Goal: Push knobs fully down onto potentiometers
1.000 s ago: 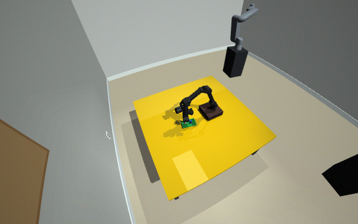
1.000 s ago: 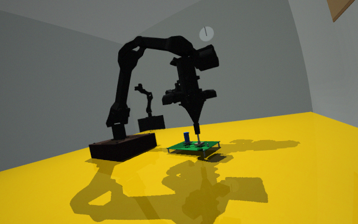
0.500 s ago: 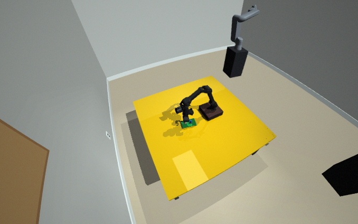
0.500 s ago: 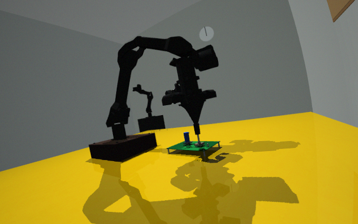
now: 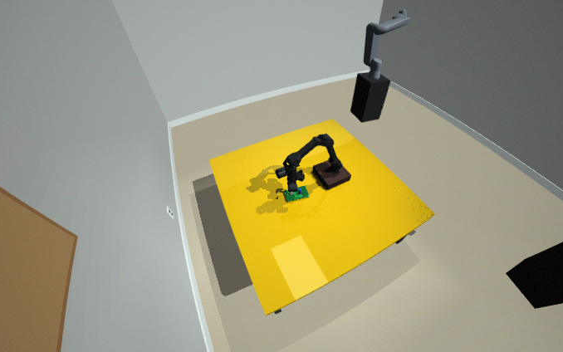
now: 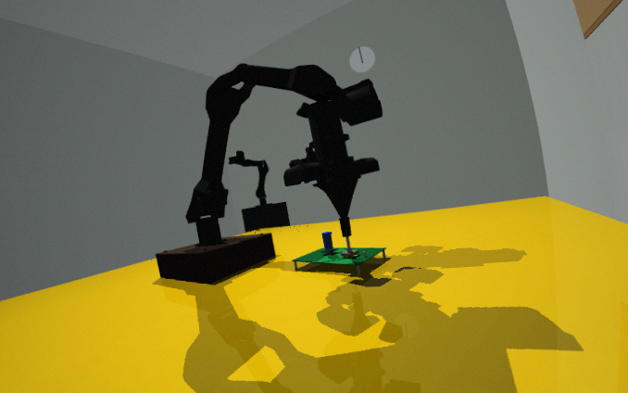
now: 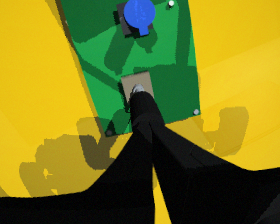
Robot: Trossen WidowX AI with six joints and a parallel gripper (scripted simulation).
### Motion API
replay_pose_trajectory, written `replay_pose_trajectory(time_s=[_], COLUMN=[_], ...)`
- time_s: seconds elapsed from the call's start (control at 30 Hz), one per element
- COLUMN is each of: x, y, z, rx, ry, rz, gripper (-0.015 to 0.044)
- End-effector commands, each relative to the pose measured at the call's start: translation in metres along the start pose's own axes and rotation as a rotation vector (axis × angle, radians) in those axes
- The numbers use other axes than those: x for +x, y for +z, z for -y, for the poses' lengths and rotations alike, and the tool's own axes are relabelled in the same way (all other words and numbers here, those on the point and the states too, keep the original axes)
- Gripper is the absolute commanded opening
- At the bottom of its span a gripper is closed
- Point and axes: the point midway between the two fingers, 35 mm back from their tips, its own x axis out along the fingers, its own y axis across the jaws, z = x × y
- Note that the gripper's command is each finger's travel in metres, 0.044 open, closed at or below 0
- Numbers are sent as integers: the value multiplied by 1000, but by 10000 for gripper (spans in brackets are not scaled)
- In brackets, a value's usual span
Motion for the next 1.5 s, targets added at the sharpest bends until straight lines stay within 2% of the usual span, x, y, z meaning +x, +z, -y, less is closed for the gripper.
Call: replay_pose_trajectory(time_s=[0.0, 1.47], x=[16, 32], y=[-1, -1], z=[1, 1], rx=[-2, -2], ry=[3, 3], rz=[14, 14], gripper=[0, 0])
